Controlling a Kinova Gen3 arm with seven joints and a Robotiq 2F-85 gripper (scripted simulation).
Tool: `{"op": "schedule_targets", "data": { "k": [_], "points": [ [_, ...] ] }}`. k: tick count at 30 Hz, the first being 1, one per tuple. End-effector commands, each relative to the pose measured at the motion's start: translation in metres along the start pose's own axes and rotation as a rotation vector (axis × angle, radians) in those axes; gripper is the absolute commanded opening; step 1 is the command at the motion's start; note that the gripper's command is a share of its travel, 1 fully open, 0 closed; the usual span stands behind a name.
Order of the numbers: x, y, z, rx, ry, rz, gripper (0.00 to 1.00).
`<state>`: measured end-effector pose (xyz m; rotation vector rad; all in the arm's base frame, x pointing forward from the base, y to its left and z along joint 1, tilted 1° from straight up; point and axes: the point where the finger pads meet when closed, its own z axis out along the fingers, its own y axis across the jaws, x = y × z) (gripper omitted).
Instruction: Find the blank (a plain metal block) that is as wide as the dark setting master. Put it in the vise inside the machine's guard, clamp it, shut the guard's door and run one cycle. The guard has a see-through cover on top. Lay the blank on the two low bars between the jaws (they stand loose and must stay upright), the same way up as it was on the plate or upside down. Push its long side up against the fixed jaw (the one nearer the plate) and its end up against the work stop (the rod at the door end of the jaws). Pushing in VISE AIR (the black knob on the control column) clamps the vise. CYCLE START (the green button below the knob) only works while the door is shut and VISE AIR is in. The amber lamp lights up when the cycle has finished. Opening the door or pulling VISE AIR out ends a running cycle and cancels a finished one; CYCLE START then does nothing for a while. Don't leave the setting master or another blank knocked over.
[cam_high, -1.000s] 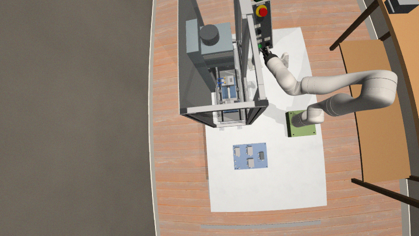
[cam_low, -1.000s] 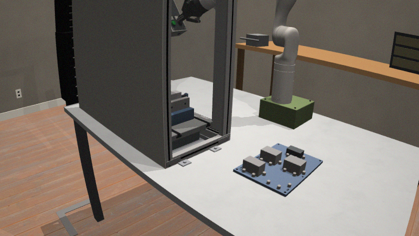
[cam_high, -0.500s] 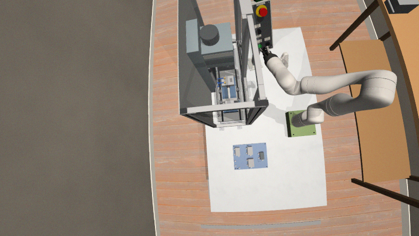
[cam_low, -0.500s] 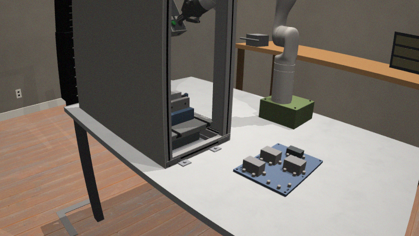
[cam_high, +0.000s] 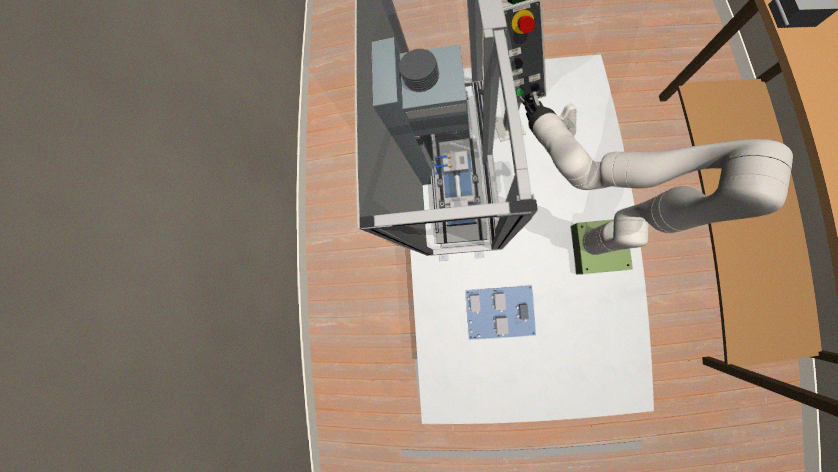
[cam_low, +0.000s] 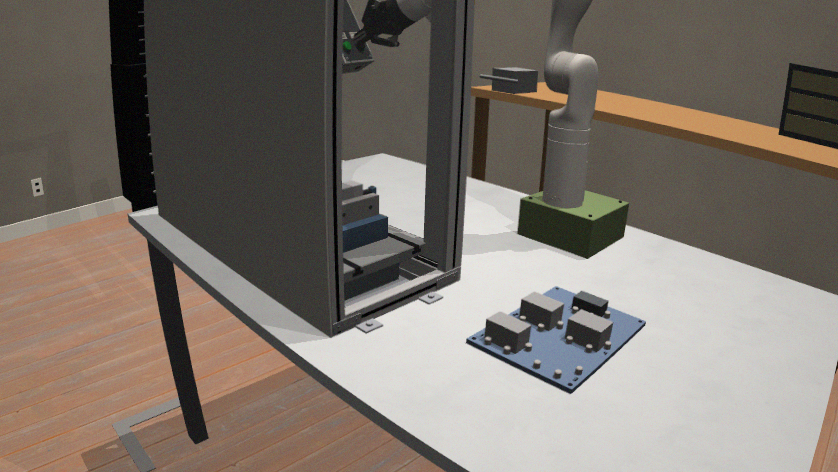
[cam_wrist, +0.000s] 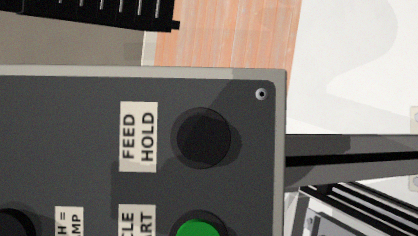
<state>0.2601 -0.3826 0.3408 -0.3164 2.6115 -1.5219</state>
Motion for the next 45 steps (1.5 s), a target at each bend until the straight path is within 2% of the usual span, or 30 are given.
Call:
{"op": "schedule_targets", "data": {
  "k": [1, 45],
  "points": [
    [-0.0003, -0.0024, 0.0021, 0.004, -0.001, 0.009, 0.10],
    [0.0004, -0.0007, 0.0069, 0.001, 0.001, 0.003, 0.10]
  ]
}}
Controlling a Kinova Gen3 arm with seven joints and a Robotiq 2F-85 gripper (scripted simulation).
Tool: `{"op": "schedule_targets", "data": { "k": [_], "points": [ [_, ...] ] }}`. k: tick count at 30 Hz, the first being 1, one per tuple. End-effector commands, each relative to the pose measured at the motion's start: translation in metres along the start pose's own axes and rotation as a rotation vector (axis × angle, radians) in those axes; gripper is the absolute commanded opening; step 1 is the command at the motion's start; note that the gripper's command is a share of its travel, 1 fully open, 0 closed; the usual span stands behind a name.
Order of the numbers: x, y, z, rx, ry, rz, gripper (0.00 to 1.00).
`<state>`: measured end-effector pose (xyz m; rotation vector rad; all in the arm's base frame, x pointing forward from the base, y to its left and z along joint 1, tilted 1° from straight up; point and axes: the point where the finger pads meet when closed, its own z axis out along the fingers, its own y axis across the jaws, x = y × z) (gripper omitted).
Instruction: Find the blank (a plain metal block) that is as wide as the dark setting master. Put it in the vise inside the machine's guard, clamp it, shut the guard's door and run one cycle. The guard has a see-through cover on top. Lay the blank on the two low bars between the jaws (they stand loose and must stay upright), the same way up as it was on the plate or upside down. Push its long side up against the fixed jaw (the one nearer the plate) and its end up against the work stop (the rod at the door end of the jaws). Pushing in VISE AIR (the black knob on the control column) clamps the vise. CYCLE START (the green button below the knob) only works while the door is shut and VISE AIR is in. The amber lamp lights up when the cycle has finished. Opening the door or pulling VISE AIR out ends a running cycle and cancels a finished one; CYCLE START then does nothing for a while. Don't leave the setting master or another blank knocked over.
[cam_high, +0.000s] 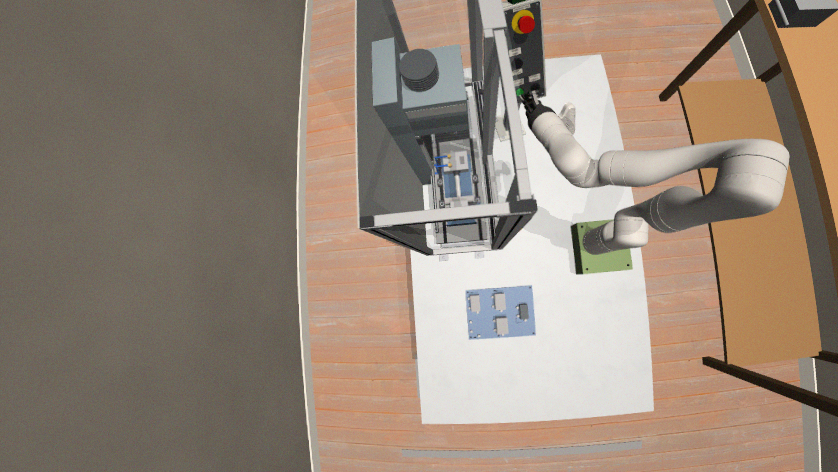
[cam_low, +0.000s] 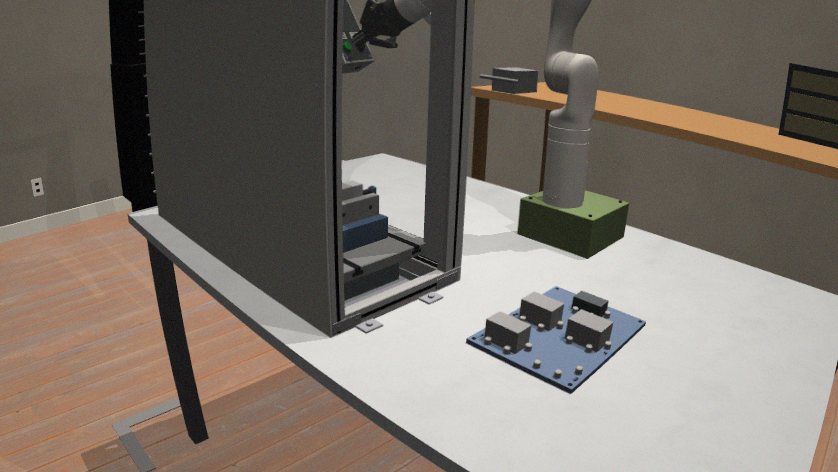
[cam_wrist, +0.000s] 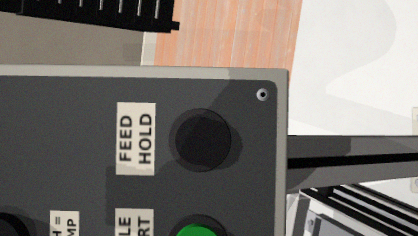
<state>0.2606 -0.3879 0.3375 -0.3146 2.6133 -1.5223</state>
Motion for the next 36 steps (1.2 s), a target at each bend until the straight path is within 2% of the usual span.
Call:
{"op": "schedule_targets", "data": {
  "k": [1, 36],
  "points": [
    [-0.0004, -0.0015, 0.0015, 0.002, -0.001, 0.004, 0.10],
    [-0.0006, -0.0019, 0.0076, 0.003, -0.002, 0.006, 0.10]
  ]
}}
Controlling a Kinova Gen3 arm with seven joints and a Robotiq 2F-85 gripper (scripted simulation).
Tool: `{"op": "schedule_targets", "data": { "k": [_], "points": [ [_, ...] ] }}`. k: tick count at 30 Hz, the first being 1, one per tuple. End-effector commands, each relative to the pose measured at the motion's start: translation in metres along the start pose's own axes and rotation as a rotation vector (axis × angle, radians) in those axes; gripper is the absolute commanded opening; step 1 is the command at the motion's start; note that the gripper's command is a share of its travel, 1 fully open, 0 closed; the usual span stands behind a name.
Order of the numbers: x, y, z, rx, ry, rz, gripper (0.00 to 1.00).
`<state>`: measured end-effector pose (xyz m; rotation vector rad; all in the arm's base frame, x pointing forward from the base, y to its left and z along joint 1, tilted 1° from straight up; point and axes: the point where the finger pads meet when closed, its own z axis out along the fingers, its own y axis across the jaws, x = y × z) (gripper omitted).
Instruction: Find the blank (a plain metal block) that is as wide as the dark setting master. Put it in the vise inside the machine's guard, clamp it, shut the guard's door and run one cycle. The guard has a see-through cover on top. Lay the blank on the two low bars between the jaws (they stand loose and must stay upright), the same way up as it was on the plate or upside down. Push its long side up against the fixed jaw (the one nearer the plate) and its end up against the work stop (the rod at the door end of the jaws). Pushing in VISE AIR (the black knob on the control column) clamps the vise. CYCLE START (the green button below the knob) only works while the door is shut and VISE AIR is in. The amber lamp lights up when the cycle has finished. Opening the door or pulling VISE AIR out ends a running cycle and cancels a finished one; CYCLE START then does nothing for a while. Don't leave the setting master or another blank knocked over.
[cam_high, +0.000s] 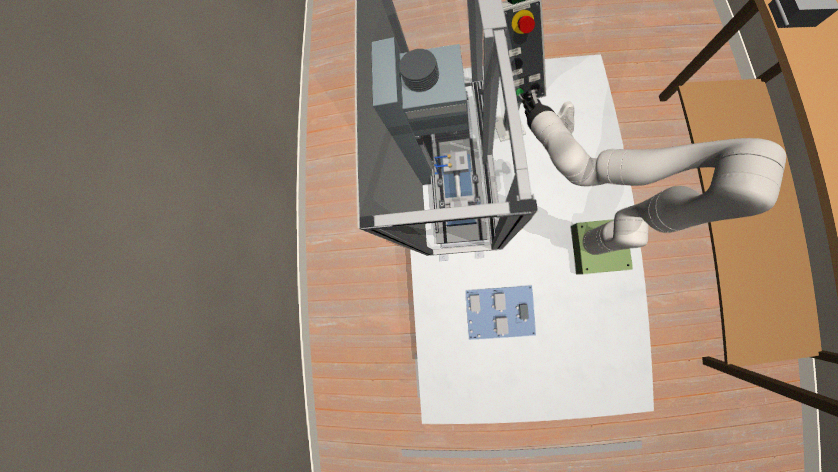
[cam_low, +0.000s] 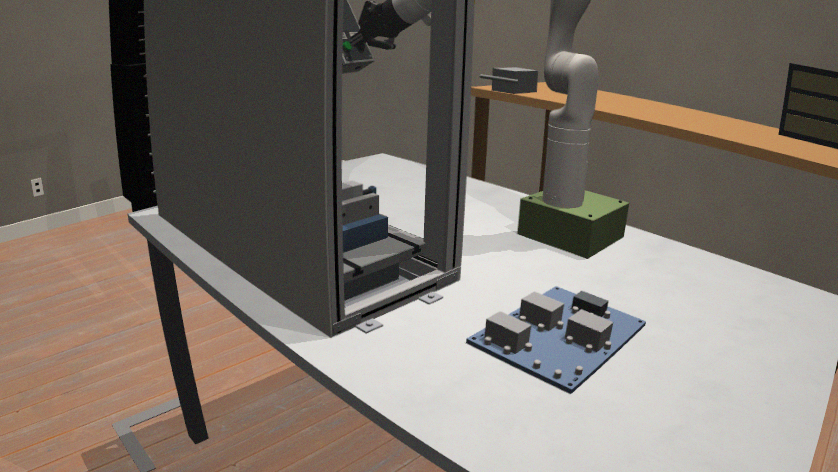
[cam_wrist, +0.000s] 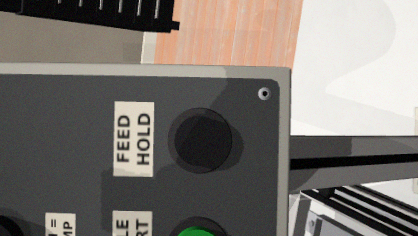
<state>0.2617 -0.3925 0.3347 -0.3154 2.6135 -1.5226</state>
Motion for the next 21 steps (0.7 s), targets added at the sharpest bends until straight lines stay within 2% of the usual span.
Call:
{"op": "schedule_targets", "data": {
  "k": [1, 21],
  "points": [
    [-0.0007, -0.0024, 0.0028, 0.004, -0.002, 0.008, 0.10],
    [-0.0009, -0.0028, 0.0063, 0.004, -0.003, 0.010, 0.10]
  ]
}}
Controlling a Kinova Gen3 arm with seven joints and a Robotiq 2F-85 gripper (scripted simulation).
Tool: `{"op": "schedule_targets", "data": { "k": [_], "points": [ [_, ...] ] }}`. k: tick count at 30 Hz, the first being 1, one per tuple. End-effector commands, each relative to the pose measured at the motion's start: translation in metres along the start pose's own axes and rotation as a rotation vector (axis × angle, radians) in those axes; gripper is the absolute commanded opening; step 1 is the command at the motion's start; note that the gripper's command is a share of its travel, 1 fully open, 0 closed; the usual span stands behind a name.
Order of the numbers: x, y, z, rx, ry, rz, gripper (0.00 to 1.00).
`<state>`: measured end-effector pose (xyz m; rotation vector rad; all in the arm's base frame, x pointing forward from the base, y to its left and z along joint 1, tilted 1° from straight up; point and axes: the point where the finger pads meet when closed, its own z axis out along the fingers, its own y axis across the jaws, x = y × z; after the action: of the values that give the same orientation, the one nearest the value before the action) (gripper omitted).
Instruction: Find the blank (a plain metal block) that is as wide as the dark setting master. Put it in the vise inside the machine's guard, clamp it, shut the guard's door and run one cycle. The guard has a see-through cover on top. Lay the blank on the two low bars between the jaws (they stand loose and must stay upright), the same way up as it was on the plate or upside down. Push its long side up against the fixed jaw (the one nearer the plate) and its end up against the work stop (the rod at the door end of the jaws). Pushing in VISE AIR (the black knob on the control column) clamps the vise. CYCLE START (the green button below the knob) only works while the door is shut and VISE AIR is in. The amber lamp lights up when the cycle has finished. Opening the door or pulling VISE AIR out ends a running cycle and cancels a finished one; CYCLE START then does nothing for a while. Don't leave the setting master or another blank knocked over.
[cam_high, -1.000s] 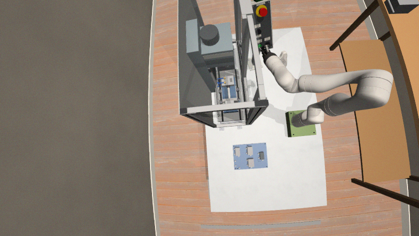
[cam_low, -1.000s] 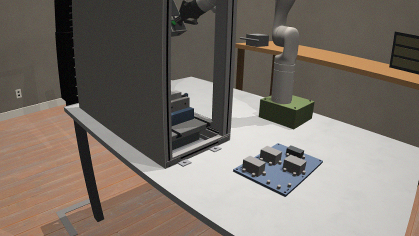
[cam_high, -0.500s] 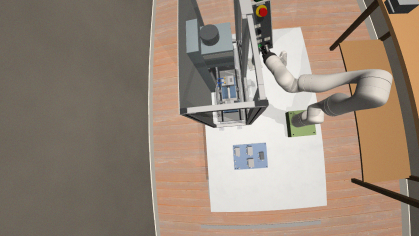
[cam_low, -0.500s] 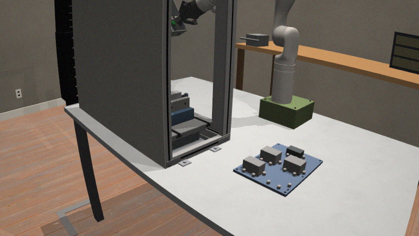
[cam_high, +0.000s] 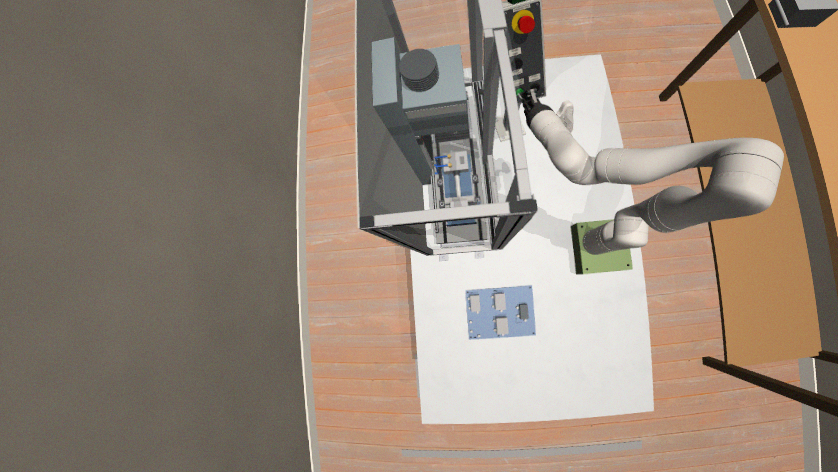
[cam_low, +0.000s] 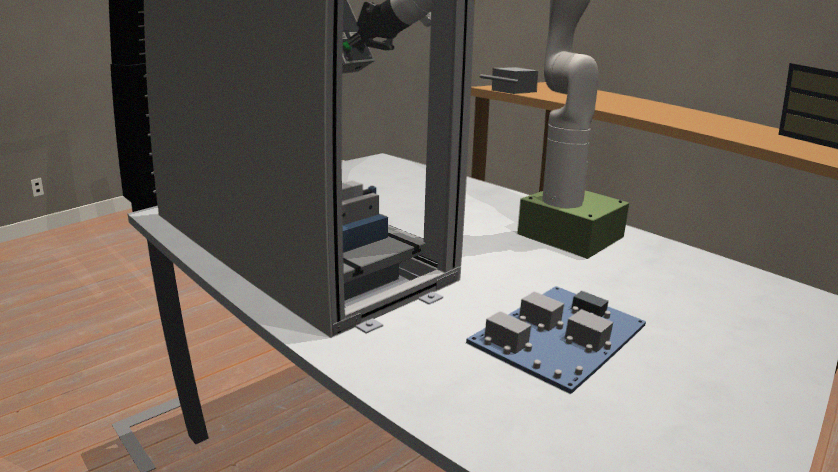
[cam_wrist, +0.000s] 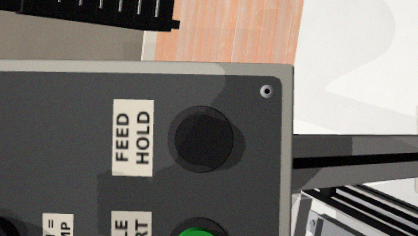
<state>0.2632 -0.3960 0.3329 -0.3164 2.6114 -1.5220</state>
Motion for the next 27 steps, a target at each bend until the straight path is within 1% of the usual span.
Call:
{"op": "schedule_targets", "data": {
  "k": [1, 27],
  "points": [
    [-0.0002, -0.0025, 0.0021, 0.004, -0.001, 0.009, 0.10],
    [-0.0002, -0.0026, 0.0048, 0.004, -0.001, 0.009, 0.10]
  ]
}}
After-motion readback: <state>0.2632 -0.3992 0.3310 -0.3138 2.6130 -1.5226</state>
